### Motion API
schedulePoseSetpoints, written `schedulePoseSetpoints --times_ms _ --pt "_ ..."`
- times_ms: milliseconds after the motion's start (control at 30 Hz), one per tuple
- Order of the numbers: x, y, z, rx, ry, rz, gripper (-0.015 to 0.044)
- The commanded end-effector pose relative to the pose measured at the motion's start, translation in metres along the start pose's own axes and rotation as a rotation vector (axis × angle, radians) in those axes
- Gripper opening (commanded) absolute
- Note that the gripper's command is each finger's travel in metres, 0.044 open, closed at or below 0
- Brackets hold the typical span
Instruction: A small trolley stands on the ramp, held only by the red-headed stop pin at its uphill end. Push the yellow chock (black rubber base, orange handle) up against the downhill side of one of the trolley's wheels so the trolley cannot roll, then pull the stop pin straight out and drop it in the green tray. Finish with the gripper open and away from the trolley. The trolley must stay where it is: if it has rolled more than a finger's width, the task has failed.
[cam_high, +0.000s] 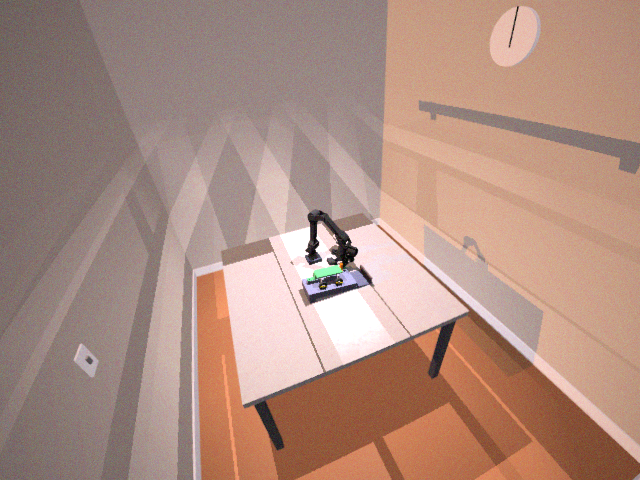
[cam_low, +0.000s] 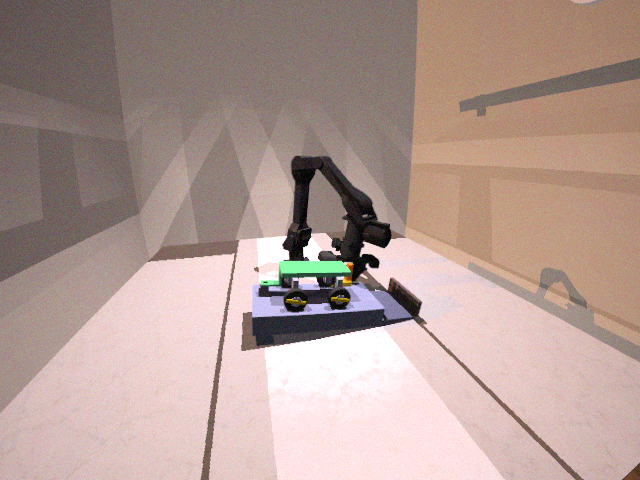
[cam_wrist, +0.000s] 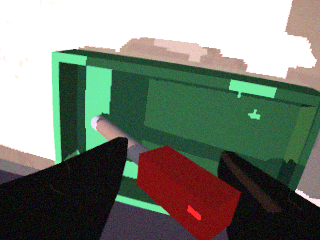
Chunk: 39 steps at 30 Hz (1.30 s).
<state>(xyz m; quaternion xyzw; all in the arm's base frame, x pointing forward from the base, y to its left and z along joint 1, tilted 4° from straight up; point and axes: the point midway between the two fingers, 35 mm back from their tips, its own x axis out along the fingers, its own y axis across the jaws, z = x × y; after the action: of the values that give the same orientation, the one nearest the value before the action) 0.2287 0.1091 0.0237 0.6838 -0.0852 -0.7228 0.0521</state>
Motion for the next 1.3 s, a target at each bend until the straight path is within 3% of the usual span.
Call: schedulePoseSetpoints --times_ms 0,933,1133,1267 --pt "-0.0002 -0.0034 -0.0008 0.002 0.003 -0.014 0.019" --pt "-0.0001 -0.0034 -0.0008 0.002 0.003 -0.014 0.019" --pt "0.0 0.0 0.0 0.0 0.0 0.0 0.034" --pt "0.0 0.0 0.0 0.0 0.0 0.0 0.034"
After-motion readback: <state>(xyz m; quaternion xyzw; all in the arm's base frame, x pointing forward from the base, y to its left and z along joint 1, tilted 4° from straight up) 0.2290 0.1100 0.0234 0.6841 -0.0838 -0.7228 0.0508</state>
